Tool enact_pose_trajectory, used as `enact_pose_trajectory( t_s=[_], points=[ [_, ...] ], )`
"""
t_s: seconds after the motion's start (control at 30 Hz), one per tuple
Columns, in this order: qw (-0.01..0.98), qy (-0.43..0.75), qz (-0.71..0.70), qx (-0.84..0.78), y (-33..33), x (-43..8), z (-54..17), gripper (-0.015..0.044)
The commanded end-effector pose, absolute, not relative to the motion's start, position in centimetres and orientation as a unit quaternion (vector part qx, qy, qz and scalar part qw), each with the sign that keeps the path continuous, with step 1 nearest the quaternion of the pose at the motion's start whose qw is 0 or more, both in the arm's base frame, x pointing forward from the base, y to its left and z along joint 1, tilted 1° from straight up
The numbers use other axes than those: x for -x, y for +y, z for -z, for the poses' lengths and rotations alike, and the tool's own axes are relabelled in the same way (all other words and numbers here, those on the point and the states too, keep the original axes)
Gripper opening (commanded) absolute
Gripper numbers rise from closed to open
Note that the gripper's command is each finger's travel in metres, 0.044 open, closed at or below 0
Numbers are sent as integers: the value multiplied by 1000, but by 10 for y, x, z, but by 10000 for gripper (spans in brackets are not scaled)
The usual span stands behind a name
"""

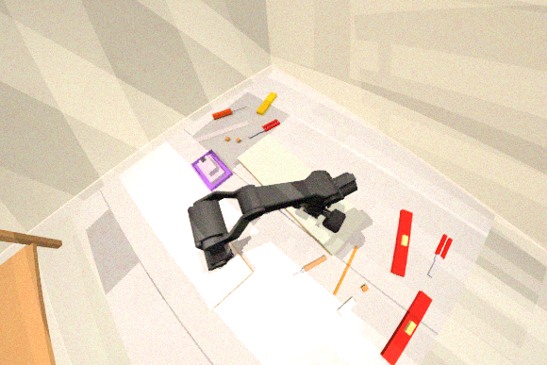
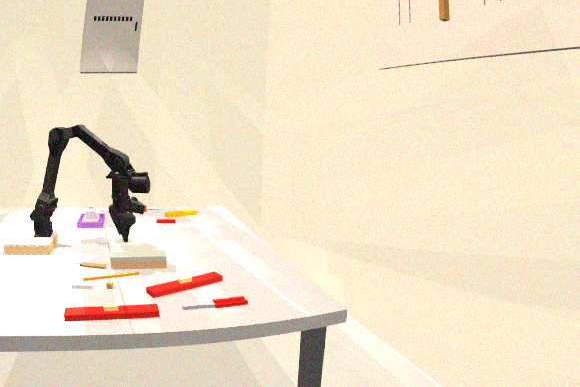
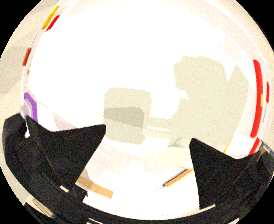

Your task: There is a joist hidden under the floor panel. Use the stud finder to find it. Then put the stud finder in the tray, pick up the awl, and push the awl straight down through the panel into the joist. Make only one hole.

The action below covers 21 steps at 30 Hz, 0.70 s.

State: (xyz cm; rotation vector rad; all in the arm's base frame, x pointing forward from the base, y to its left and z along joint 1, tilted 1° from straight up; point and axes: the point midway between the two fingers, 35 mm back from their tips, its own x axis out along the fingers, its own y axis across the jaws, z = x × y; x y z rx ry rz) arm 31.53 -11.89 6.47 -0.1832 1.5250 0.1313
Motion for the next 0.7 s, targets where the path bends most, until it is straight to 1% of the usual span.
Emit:
enact_pose_trajectory(
  t_s=[0.0,0.13,0.2,0.67],
  points=[
    [710,704,18,7,-178,-285,-64,440],
    [693,712,92,-74,-230,-242,-61,440],
    [685,712,116,-101,-245,-226,-60,440],
    [684,712,118,-104,-242,-225,-58,440]
  ],
)
